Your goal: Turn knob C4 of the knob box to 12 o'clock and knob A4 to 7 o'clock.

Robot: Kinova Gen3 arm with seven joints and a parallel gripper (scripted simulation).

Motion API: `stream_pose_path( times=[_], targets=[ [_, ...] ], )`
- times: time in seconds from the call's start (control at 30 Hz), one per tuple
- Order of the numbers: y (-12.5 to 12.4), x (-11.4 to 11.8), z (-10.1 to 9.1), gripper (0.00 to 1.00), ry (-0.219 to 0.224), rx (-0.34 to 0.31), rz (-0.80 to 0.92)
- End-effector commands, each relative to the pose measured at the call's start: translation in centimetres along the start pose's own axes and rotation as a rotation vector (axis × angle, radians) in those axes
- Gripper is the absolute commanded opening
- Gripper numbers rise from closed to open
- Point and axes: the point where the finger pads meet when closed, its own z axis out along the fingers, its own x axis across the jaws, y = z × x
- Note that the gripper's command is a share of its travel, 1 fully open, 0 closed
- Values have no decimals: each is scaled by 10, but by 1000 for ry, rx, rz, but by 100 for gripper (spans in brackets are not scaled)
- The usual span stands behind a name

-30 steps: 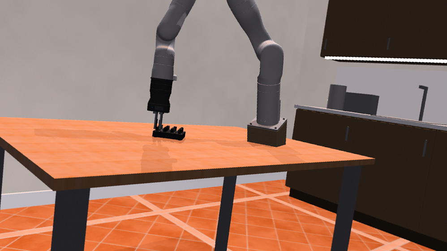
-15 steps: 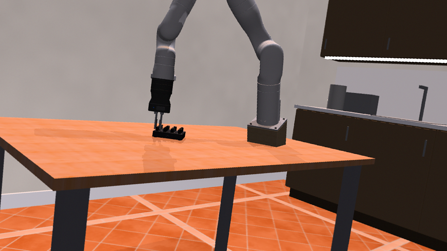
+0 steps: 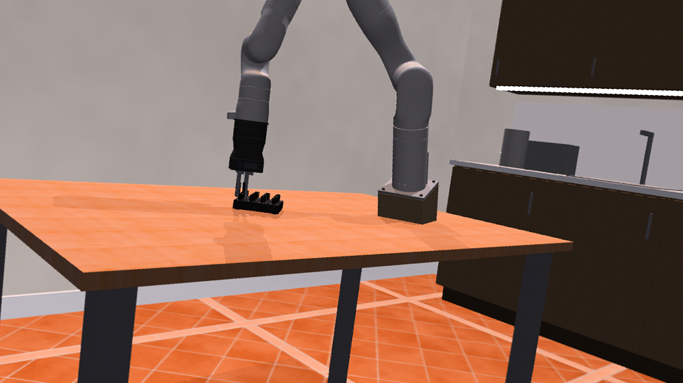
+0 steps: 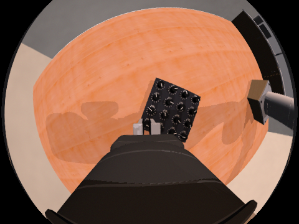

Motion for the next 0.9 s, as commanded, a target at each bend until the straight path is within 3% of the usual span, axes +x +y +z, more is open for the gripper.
stream_pose_path(
  times=[0.0,0.87],
  targets=[
    [-1,0,-1,30,-2,-3,-41],
    [-1,0,-1,30,-3,-2,-625]
  ],
)
